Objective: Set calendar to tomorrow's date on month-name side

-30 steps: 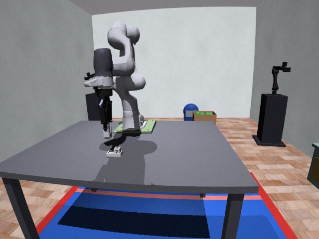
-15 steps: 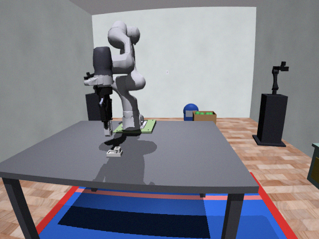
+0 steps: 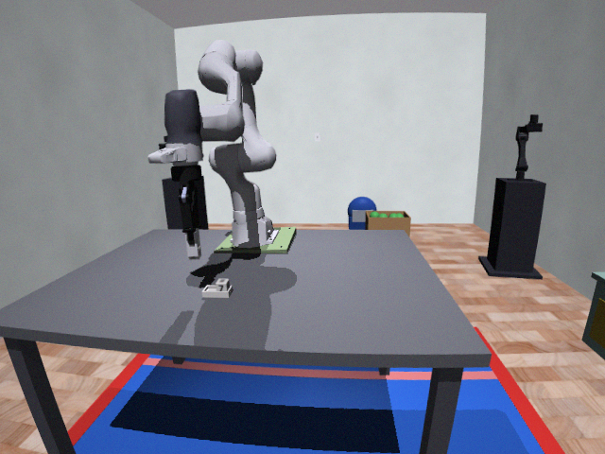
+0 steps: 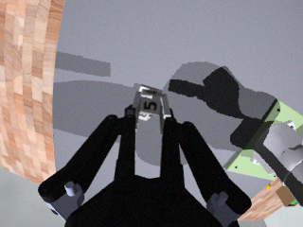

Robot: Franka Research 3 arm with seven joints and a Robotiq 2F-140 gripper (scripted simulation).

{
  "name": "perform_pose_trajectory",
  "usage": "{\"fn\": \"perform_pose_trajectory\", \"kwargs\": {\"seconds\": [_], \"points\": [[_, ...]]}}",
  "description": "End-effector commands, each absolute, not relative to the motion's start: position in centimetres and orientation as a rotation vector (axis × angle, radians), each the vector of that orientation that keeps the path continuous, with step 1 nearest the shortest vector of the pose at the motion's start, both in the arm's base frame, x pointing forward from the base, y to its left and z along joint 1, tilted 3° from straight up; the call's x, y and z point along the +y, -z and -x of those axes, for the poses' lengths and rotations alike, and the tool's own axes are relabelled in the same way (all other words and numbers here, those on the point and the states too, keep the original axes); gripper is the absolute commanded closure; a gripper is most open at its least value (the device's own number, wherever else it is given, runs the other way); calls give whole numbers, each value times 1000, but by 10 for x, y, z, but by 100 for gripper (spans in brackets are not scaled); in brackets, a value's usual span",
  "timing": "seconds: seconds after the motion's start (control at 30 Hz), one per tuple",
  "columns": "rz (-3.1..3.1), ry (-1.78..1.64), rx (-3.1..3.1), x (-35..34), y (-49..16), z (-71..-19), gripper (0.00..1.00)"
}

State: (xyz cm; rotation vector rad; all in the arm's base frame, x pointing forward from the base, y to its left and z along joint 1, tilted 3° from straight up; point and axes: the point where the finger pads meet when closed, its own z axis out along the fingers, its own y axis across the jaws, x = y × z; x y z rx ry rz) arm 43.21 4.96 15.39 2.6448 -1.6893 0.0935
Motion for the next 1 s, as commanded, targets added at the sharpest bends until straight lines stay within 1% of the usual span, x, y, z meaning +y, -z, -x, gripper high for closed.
{"fn": "perform_pose_trajectory", "kwargs": {"seconds": [0.0, 0.97], "points": [[-2784, -79, -1454, 43, -154, -434, 84], [-3010, -78, -863, -3, -152, -442, 84]]}}
